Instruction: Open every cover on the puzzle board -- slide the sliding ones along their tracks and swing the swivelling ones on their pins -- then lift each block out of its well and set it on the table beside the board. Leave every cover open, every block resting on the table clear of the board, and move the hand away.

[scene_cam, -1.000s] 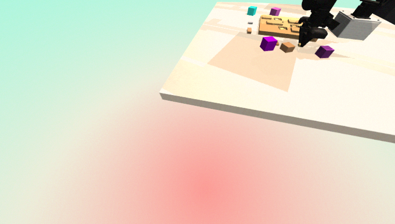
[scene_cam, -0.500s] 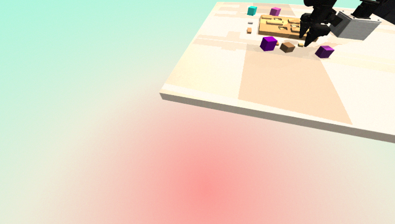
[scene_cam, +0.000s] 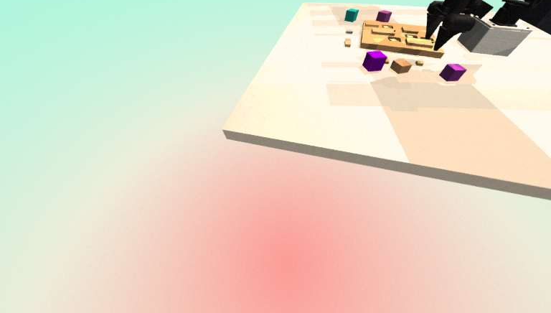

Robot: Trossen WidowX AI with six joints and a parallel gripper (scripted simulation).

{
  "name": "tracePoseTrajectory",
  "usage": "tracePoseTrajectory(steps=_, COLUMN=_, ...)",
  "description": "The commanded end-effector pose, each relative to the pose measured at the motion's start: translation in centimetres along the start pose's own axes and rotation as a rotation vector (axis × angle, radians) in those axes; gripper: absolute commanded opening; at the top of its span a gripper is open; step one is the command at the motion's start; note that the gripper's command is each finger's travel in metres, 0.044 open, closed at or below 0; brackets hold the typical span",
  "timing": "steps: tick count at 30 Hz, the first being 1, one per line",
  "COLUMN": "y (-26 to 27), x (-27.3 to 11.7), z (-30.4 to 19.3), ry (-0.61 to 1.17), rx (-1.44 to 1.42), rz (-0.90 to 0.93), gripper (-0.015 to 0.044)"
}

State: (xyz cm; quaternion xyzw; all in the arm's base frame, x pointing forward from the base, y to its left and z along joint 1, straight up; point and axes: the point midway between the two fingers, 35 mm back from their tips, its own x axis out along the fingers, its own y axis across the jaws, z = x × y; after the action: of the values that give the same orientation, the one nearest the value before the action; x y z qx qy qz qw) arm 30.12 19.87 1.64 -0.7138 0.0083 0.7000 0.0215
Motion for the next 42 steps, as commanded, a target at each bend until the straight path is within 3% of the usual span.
tracePoseTrajectory(steps=1, y=0.0, x=-1.2, z=-0.1, ry=0.005, rx=0.006, rz=-0.001, gripper=0.0440)
tracePoseTrajectory(steps=3, y=0.0, x=-1.4, z=0.0, ry=0.005, rx=0.006, rz=-0.001, gripper=0.0440)
tracePoseTrajectory(steps=20, y=9.0, x=-1.6, z=-1.9, ry=0.008, rx=0.598, rz=0.004, gripper=0.0000)
tracePoseTrajectory(steps=42, y=20.9, x=-1.5, z=0.3, ry=0.016, rx=1.485, rz=0.008, gripper=0.0000)
